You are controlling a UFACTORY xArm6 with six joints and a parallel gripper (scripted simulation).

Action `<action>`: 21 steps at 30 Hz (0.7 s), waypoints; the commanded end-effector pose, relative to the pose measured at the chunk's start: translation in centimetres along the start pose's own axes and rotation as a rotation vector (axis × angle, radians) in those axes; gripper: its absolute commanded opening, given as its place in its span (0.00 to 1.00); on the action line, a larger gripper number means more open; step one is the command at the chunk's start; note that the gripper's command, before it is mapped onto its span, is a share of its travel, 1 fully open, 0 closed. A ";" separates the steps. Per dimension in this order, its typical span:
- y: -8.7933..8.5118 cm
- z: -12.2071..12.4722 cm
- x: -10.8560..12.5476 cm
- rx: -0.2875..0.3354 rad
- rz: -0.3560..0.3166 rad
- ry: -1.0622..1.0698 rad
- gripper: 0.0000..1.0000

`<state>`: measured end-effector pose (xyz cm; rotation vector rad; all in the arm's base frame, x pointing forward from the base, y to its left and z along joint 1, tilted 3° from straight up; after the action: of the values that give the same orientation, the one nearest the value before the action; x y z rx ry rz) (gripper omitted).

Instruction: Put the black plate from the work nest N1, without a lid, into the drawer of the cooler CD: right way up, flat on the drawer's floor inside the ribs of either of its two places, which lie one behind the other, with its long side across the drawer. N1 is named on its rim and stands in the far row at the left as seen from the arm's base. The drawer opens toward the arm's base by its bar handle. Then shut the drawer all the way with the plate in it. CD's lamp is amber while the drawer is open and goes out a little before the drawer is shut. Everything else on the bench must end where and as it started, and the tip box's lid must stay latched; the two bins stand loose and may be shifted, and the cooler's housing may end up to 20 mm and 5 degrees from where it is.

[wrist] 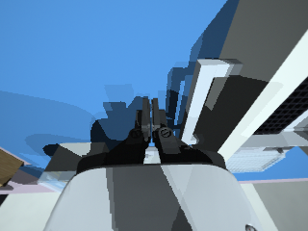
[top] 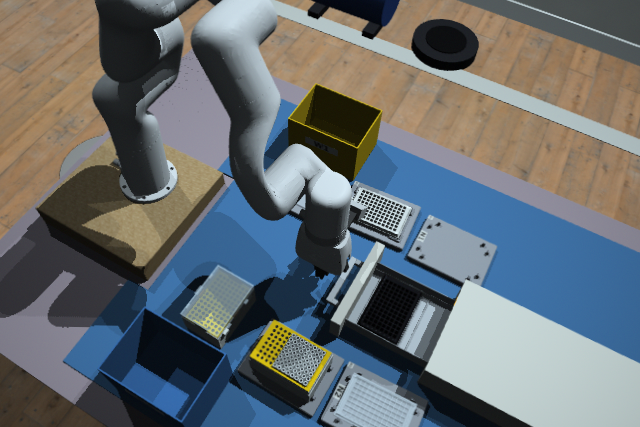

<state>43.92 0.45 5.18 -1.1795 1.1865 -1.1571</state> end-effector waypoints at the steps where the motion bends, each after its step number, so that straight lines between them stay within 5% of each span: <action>1: -0.1 0.6 0.0 0.004 0.000 0.000 0.00; 21: -0.1 3.6 0.1 0.004 0.000 0.000 0.00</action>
<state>46.90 0.46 5.19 -1.1809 1.1880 -1.1560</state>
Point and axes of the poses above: the point where the finger pads meet when closed, its own y axis out along the fingers, its own z axis across the jaws, x = y × z, the point moved 4 cm from there along -y, back along the fingers, and after that the axes turned 2 degrees about -y, right-handed, at the moved point
